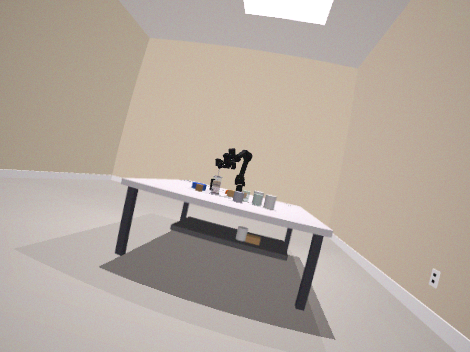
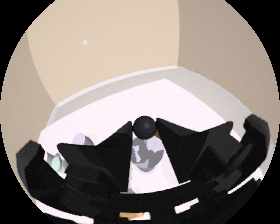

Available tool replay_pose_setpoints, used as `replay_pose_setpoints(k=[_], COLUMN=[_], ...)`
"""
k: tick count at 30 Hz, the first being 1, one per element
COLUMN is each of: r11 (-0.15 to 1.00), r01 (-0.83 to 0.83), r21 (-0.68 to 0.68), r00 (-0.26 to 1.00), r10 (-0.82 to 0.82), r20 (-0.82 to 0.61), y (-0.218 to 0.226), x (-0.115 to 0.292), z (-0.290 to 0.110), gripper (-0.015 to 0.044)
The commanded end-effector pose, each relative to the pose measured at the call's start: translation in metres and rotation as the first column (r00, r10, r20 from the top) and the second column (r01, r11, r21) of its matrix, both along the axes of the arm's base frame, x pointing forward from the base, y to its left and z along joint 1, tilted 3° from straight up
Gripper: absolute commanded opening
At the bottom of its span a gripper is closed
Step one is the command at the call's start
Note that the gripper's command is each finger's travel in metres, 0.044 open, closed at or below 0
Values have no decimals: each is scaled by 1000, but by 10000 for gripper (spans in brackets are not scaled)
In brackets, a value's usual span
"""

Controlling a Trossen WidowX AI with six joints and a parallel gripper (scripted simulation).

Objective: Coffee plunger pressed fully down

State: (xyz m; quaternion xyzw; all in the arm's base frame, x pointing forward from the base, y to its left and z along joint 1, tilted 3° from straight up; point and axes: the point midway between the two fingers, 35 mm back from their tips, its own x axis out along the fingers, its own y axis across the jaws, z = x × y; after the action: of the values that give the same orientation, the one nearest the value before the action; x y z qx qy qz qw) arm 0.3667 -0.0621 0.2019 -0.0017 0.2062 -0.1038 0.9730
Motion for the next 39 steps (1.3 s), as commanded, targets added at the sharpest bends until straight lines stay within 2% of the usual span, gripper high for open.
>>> replay_pose_setpoints(k=[1, 10, 39], r11=[1000, 1000, 1000], r01=[-2, -2, -2], r21=[7, 7, 7], r00=[997, 997, 997], r10=[2, 2, 2], r20=[-82, -82, -81], y=[-1, -3, -5], x=[-3, 2, 10], z=[-36, -46, -43], gripper=[117, 117, 117])
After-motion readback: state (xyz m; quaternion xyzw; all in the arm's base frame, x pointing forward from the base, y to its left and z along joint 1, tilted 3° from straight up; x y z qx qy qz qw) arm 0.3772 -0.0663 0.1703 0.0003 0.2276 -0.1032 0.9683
